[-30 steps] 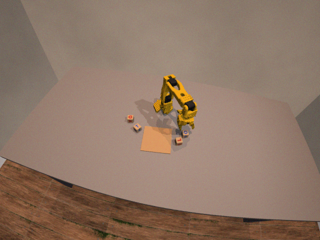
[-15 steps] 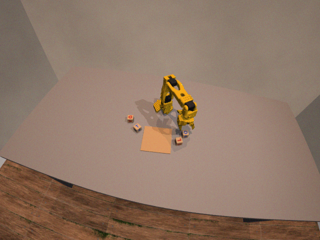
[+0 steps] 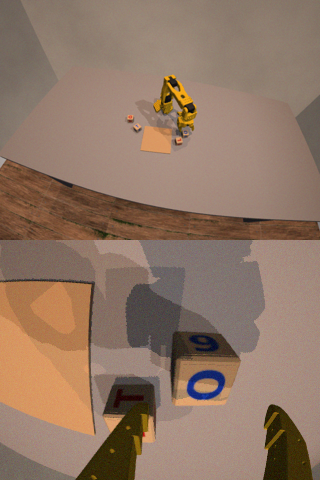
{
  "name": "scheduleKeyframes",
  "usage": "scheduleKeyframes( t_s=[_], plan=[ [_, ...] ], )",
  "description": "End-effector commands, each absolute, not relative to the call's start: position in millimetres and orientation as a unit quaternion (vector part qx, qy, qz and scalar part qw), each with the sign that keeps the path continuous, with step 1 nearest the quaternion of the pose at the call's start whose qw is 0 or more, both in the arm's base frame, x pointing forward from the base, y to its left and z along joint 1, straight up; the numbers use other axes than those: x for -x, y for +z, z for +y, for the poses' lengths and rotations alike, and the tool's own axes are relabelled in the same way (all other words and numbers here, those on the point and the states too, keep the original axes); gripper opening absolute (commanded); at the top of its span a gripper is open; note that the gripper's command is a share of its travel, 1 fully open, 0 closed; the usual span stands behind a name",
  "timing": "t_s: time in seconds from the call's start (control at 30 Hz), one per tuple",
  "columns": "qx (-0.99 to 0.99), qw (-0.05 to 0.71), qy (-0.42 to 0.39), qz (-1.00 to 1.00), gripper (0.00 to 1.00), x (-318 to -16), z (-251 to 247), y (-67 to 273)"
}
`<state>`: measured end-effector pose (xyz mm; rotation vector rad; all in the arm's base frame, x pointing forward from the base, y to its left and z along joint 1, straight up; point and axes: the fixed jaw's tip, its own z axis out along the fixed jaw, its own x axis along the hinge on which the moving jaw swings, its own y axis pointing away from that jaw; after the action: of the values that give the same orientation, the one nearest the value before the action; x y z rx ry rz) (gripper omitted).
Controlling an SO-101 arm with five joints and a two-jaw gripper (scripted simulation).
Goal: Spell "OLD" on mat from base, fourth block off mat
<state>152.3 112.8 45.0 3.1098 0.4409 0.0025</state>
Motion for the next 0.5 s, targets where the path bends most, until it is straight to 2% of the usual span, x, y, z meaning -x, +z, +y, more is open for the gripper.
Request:
scheduleKeyframes(
  t_s=[0.0,0.47],
  plan=[
    [-0.989,-0.015,0.026,0.144,0.35,-157.4,118.1,47.8],
    [-0.989,-0.015,0.026,0.144,0.35,-157.5,118.2,30.1]
  ],
)
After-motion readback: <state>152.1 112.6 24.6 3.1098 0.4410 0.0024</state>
